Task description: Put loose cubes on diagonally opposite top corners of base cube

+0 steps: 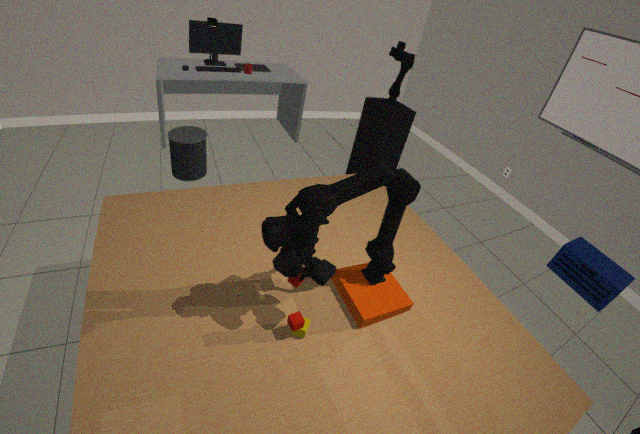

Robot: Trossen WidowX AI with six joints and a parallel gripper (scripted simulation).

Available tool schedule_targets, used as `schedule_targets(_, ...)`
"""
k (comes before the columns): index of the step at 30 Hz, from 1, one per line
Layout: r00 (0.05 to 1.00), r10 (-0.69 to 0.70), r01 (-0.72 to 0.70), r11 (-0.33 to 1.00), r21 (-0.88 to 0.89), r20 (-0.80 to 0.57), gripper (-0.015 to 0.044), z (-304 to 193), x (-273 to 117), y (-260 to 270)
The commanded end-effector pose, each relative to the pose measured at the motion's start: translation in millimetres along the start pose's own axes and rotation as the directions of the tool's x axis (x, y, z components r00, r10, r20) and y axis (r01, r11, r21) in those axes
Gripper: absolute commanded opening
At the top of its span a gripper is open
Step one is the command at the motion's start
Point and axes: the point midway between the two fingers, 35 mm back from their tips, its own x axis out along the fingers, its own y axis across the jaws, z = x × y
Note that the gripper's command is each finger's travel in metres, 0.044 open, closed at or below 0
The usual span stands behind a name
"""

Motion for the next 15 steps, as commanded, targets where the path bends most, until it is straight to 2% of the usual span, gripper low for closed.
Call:
schedule_targets(1, 1.000, 0.002, -0.002, 0.997, 0.076, 0.007, 0.0105, 9.2, -0.5, 12.5)
schedule_targets(15, 1.000, 0.007, -0.009, 0.954, 0.300, 0.007, 0.0105, 28.5, 0.6, 55.2)
